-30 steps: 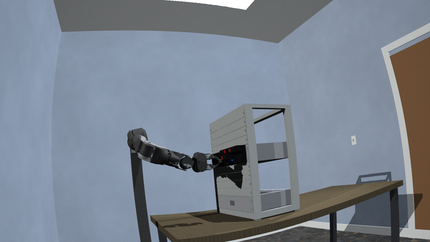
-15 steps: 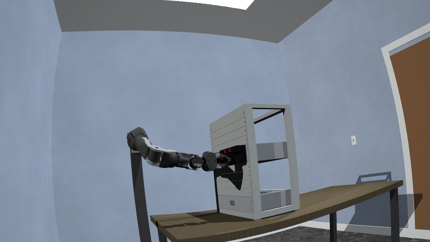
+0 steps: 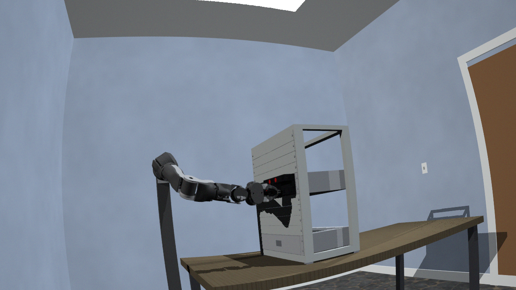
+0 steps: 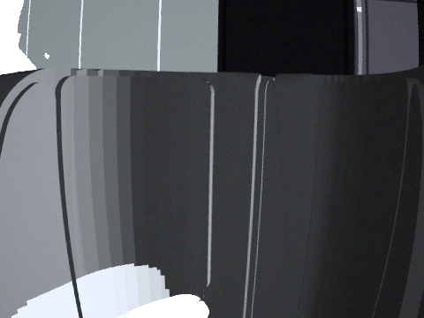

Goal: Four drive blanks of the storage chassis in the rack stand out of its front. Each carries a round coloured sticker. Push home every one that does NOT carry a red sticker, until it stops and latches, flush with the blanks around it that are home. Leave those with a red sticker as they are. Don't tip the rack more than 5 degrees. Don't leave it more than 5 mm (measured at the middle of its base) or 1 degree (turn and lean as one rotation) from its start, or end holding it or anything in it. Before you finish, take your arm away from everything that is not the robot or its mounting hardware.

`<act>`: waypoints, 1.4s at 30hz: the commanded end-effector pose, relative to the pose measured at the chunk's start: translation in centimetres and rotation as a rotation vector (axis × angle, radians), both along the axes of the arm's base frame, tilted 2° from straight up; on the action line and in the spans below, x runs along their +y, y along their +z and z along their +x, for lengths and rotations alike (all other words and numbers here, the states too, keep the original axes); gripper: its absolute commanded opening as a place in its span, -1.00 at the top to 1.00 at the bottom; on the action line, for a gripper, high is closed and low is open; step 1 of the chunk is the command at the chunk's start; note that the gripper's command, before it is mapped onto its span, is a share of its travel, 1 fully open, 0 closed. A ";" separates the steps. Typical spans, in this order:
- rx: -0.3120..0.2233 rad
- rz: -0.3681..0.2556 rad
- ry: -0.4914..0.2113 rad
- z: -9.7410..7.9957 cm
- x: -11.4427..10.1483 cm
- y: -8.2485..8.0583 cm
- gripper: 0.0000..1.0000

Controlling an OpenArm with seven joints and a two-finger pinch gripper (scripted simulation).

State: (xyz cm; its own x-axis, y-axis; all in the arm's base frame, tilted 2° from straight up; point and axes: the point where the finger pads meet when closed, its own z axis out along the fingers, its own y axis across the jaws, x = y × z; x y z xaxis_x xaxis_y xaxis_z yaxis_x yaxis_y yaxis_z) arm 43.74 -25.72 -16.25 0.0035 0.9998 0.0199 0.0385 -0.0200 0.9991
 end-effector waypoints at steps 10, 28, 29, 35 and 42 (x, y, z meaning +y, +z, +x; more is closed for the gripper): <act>0.005 0.000 0.006 0.0 0.2 -0.1 1.00; 0.006 0.000 0.005 0.1 0.3 -0.3 1.00; 0.006 0.000 0.005 0.1 0.3 -0.3 1.00; 0.007 0.000 0.004 0.2 0.3 -0.4 1.00; 0.008 0.000 0.005 1.0 0.2 -0.4 1.00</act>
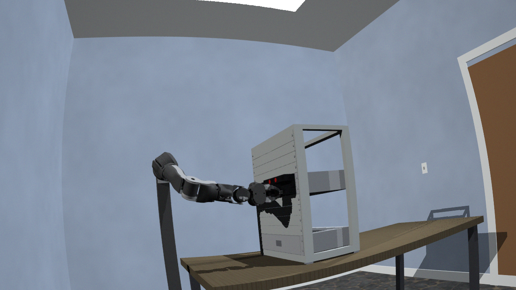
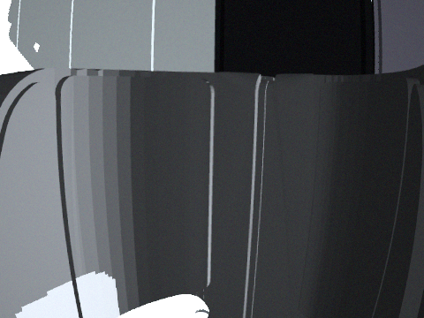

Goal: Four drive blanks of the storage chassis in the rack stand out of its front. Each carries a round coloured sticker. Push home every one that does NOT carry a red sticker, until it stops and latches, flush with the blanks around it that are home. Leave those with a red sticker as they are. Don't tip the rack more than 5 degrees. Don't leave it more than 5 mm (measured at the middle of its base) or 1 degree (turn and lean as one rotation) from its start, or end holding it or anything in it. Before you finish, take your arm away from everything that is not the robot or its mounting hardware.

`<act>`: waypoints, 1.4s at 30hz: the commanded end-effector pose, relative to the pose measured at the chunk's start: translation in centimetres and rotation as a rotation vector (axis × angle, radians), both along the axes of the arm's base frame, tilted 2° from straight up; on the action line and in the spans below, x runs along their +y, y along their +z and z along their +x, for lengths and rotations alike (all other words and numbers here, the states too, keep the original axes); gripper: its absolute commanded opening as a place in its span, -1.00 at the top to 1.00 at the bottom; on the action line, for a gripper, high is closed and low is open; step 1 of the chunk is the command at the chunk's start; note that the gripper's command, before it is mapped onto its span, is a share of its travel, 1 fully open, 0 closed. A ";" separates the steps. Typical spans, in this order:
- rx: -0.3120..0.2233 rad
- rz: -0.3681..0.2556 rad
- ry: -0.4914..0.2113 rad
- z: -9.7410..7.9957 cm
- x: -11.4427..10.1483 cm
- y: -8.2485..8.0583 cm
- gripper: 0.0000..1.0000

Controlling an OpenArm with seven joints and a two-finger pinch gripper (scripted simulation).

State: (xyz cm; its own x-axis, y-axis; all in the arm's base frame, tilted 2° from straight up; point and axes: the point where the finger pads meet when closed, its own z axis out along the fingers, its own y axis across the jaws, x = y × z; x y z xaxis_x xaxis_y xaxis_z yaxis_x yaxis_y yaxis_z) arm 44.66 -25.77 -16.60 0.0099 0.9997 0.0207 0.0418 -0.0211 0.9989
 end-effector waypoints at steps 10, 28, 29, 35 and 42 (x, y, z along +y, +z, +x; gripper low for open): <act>0.004 -0.001 0.011 0.3 0.3 0.0 1.00; 0.005 0.000 0.011 1.4 0.5 0.0 1.00; 0.005 0.000 0.011 1.6 0.6 0.1 1.00; 0.004 0.000 0.012 2.2 0.7 0.1 1.00; 0.001 -0.001 0.014 2.2 0.8 0.2 1.00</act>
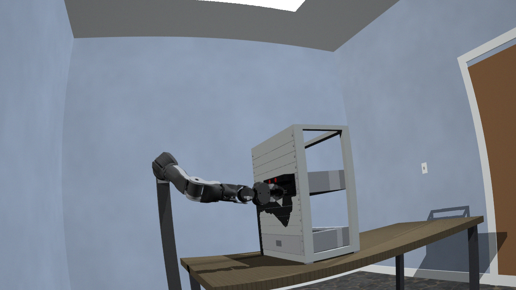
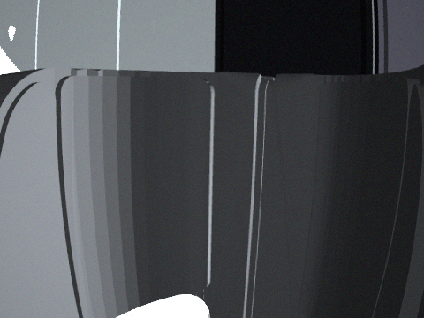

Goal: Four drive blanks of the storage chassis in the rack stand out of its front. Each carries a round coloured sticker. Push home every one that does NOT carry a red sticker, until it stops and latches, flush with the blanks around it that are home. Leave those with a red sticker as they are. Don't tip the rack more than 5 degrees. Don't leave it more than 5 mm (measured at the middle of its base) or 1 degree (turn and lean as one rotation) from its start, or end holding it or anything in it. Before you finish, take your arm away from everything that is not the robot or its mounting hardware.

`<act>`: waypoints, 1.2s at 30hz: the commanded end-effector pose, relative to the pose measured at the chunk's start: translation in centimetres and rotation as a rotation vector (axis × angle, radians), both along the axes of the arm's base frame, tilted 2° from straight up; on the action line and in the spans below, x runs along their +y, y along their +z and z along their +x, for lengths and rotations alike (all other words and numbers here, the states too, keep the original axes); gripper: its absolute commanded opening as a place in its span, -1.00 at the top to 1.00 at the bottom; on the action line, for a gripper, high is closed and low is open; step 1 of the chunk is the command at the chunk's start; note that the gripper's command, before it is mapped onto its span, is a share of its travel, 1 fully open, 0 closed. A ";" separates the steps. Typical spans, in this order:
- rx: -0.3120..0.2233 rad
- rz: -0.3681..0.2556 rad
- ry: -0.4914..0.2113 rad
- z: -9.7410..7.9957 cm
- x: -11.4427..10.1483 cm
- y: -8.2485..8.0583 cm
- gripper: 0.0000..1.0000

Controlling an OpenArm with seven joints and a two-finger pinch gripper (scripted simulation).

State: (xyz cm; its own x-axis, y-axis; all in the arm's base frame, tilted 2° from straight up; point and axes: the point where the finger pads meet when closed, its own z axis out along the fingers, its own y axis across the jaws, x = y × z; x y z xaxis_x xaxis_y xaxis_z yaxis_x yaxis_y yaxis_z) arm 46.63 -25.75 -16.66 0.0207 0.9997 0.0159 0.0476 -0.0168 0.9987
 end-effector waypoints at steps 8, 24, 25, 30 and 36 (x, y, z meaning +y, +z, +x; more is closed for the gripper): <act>-0.002 0.004 0.023 0.5 0.9 0.2 1.00; -0.004 0.004 0.024 0.7 1.1 0.4 1.00; -0.002 0.004 0.023 0.8 1.1 0.3 1.00; -0.004 0.004 0.024 0.8 1.2 0.4 1.00; -0.004 0.004 0.024 0.8 1.2 0.4 1.00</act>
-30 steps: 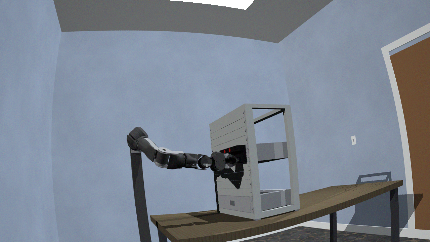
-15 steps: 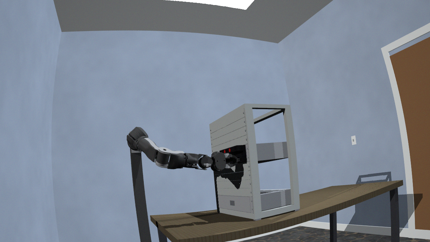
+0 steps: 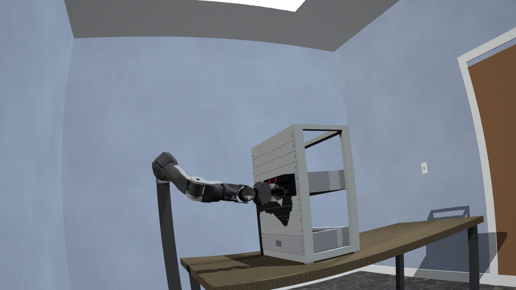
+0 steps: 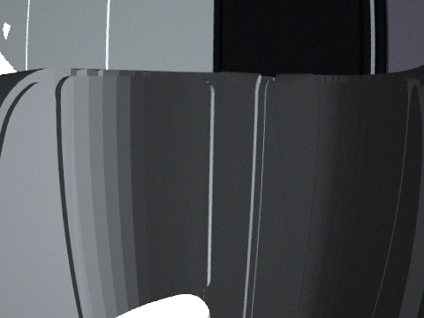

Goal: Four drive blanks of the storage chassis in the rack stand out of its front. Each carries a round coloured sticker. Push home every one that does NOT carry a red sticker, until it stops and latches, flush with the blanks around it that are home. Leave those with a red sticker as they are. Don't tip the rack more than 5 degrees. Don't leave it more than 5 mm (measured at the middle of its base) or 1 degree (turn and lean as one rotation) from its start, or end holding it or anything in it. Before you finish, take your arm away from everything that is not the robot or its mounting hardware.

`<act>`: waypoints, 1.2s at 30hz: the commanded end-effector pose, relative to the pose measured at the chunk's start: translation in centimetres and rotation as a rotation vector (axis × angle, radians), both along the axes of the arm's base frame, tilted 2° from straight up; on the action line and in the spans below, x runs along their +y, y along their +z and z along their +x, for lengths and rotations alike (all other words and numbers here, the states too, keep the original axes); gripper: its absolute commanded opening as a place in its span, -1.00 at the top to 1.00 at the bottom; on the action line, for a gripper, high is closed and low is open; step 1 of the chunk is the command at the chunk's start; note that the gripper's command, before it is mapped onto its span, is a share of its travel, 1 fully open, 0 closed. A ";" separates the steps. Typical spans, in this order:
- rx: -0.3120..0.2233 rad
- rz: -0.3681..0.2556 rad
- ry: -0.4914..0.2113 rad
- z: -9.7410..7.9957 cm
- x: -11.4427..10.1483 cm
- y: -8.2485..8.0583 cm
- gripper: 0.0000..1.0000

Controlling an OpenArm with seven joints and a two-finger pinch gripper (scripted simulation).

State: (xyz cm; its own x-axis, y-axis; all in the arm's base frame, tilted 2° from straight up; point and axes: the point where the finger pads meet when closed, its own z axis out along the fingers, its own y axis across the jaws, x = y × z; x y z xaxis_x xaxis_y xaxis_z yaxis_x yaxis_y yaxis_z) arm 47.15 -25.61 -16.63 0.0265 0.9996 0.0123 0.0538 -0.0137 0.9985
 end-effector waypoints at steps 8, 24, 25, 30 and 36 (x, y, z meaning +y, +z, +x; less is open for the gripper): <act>-0.011 0.008 0.030 0.3 1.0 0.4 1.00; -0.011 0.008 0.030 0.6 1.1 0.5 1.00; -0.011 0.008 0.030 0.6 1.1 0.5 1.00; -0.011 0.008 0.030 0.6 1.1 0.5 1.00; -0.011 0.008 0.030 0.6 1.1 0.5 1.00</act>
State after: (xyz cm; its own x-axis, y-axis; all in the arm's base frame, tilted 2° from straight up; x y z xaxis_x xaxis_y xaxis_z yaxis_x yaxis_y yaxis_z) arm 47.44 -25.61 -16.64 0.0299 0.9995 0.0114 0.0552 -0.0130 0.9984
